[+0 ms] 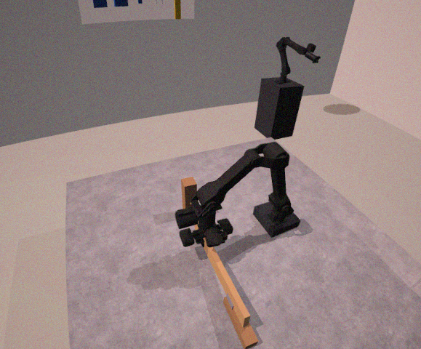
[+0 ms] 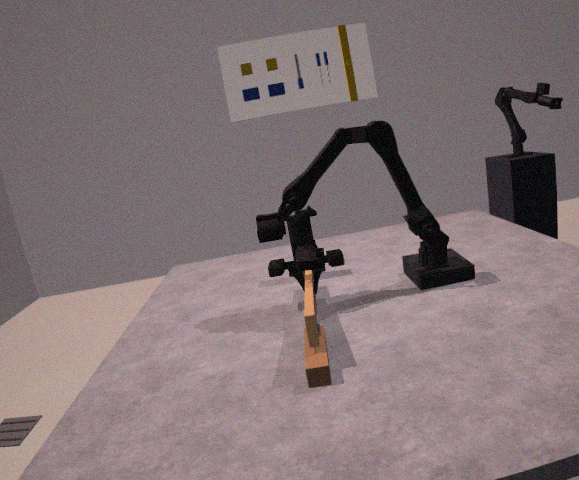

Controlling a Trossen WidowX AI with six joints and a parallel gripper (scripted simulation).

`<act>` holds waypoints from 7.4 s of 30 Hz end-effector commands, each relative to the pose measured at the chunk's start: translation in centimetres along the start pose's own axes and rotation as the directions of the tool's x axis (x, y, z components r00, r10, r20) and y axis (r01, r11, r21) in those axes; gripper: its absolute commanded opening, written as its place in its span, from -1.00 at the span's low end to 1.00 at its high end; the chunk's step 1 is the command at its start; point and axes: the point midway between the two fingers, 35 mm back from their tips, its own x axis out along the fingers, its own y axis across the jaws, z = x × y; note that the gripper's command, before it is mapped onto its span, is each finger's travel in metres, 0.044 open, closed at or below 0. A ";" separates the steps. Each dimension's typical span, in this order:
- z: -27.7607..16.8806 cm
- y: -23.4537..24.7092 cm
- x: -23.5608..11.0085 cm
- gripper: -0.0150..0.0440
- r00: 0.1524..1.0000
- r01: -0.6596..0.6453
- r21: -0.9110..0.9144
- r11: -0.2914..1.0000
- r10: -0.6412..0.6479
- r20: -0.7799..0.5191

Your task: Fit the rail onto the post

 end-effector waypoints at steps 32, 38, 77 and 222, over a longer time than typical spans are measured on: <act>0.0 -0.4 -1.8 -0.49 1.000 0.001 0.002 1.000 -0.001 -0.005; 0.0 -0.5 -2.1 -0.49 1.000 0.001 0.002 1.000 -0.001 -0.005; 0.0 -0.6 -3.8 -0.49 1.000 0.001 0.002 1.000 -0.001 -0.005; -2.6 -0.3 -3.1 -0.49 1.000 0.001 0.002 1.000 -0.001 -0.007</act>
